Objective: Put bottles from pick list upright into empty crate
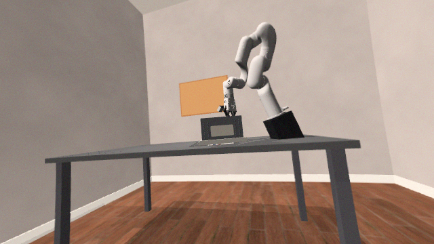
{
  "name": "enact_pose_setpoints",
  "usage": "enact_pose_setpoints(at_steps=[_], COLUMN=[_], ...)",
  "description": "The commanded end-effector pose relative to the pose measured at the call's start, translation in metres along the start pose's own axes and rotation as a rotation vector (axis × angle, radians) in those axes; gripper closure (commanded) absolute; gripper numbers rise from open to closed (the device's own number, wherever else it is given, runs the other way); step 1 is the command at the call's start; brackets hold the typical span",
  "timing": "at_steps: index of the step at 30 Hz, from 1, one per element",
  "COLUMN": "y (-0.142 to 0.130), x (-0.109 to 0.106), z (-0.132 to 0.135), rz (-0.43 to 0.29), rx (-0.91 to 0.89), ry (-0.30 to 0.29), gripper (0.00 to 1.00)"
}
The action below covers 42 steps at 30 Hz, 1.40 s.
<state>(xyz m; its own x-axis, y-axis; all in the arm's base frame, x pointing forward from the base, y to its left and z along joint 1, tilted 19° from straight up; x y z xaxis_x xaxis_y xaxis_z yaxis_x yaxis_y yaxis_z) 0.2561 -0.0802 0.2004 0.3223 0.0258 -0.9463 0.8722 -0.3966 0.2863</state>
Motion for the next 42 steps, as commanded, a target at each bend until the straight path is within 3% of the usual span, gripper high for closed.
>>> enact_pose_setpoints(at_steps=[1,27,42], y=[0.0,0.0,0.0], x=[-0.007,-0.071,-0.071], z=[0.0,0.0,0.0], rz=[0.0,0.001,0.001], rx=[0.0,0.0,0.0], ry=[0.001,0.001,0.001], gripper=[0.35,0.35,0.35])
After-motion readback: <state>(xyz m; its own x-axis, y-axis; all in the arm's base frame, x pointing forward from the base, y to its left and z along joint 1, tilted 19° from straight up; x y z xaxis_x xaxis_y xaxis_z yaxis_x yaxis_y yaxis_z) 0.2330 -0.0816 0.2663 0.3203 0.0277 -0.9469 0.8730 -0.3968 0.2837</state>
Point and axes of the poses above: the point where the finger pads meet when closed, its own x axis out along the fingers, its own z axis across the jaws, y = z × x, the point moved 9 cm from there along -x, back along the fingers, and after that the axes turned 14 degrees about -x, right-handed, at the moved point
